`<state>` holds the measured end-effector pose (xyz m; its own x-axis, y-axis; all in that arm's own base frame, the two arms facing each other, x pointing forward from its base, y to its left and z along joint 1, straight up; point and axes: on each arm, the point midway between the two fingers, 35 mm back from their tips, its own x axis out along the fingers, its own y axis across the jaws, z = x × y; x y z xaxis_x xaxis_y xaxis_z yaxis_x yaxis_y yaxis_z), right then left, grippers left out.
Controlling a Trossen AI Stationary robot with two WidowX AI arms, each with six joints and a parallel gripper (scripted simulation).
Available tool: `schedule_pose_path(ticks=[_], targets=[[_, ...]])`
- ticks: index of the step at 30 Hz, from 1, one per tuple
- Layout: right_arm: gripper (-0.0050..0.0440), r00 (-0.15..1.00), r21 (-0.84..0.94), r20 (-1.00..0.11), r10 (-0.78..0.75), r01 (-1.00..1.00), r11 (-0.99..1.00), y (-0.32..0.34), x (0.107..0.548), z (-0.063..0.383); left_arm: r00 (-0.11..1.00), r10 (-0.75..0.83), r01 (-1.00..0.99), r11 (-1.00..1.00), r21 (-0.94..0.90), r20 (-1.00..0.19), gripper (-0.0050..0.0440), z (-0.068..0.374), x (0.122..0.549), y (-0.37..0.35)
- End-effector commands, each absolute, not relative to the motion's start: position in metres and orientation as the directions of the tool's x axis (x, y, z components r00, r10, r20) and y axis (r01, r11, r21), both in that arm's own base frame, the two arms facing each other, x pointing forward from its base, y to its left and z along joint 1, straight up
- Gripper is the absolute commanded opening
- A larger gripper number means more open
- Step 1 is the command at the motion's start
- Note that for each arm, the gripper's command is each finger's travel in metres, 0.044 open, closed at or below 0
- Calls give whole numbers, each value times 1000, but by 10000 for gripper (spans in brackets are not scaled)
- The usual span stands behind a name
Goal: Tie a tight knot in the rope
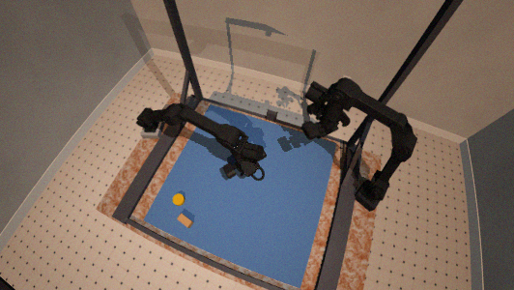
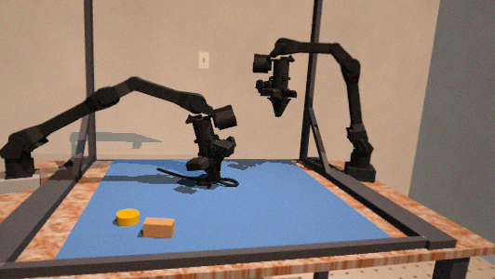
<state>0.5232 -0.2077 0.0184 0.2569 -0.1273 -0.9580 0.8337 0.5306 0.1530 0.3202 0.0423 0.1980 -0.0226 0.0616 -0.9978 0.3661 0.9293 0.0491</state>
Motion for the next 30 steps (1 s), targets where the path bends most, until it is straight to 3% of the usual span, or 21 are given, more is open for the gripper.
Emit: schedule_pose_path(ticks=[1, 30], targets=[[35, 307, 188, -941, -144, 827, 531, -209, 528, 48, 4, 67, 359, 931, 64, -998, 85, 206, 319, 43], [35, 302, 185, -943, -142, 827, 530, -209, 520, 66, 4, 67, 359, 931, 64, -998, 85, 206, 319, 43]])
